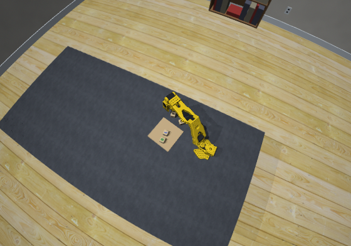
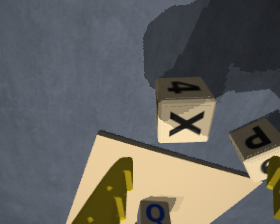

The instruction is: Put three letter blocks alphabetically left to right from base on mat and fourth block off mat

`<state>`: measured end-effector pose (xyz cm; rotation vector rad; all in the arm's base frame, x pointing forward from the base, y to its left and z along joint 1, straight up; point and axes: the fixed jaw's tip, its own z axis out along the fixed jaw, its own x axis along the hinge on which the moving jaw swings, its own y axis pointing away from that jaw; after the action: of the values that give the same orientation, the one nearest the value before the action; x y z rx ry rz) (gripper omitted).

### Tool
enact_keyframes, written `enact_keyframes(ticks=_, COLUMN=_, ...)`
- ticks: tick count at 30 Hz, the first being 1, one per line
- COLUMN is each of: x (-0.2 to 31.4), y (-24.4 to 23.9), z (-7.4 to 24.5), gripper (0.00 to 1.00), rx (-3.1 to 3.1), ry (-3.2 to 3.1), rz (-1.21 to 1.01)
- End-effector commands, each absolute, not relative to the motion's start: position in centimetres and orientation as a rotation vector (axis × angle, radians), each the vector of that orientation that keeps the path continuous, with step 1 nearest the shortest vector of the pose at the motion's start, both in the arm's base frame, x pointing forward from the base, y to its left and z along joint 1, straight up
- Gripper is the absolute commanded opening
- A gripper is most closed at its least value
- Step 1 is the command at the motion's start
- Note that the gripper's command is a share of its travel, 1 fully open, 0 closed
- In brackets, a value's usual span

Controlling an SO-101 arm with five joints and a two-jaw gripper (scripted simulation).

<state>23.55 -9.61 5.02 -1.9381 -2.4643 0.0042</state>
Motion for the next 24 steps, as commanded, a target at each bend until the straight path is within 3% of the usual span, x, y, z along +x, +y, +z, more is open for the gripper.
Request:
enact_keyframes(ticks=1, x=24.3, y=-10.1, z=7.3, gripper=0.32, rx=-2.016, ry=-2.537, rz=-0.043)
enact_keyframes(ticks=24, x=24.7, y=-10.2, z=4.4, gripper=0.32, rx=-2.013, ry=-2.534, rz=-0.041)
